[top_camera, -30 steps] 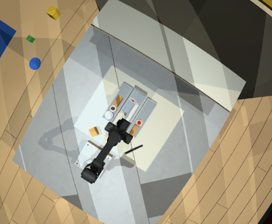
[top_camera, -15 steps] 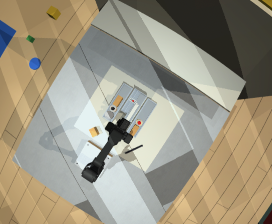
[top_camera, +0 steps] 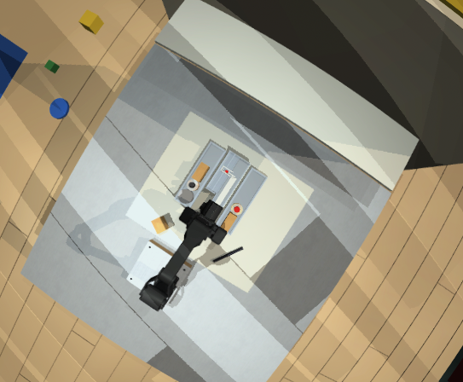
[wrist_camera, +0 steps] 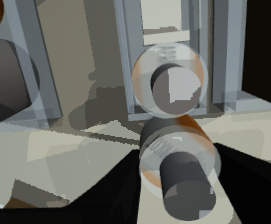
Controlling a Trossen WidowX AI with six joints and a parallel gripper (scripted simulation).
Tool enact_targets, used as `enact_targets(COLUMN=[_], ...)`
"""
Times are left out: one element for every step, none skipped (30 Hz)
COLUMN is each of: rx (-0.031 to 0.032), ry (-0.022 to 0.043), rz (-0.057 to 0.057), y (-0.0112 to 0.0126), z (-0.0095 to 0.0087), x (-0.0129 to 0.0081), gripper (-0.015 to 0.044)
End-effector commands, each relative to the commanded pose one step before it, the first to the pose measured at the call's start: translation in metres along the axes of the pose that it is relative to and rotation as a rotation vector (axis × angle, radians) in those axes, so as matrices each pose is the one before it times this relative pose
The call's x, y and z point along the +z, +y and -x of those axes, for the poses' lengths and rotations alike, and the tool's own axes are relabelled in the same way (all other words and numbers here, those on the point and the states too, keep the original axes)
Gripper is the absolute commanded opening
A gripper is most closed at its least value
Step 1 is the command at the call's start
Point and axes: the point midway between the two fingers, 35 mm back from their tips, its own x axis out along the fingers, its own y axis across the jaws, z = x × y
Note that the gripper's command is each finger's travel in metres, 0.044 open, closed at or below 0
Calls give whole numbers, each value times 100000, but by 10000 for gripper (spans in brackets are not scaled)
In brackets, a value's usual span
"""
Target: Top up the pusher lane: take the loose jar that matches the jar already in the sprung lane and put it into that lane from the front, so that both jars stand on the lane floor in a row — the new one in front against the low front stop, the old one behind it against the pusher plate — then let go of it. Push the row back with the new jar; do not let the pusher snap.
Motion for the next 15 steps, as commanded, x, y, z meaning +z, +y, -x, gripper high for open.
enact_targets(rx=[279, 0, 0, 0, 0, 0, 0, 0, 0, 0, 0, 0, 0, 0, 0], ry=[-3530, -4, -4, -4, -4, -4, -4, -4, -4, -4, -4, -4, -4, -4, -4], rz=[-327, 0, 0, 0, 0, 0, 0, 0, 0, 0, 0, 0, 0, 0, 0], y=[52, 0, 0, 0, 0, 0, 0, 0, 0, 0, 0, 0, 0, 0, 0], z=[384, 4, 4, 4, 4, 4, 4, 4, 4, 4, 4, 4, 4, 4, 4], x=[1091, 38, 38, 38, 38, 38, 38, 38, 38, 38, 38, 38, 38, 38, 38], gripper=[0, 0, 0, 0, 0, 0, 0, 0, 0, 0, 0, 0, 0, 0, 0])
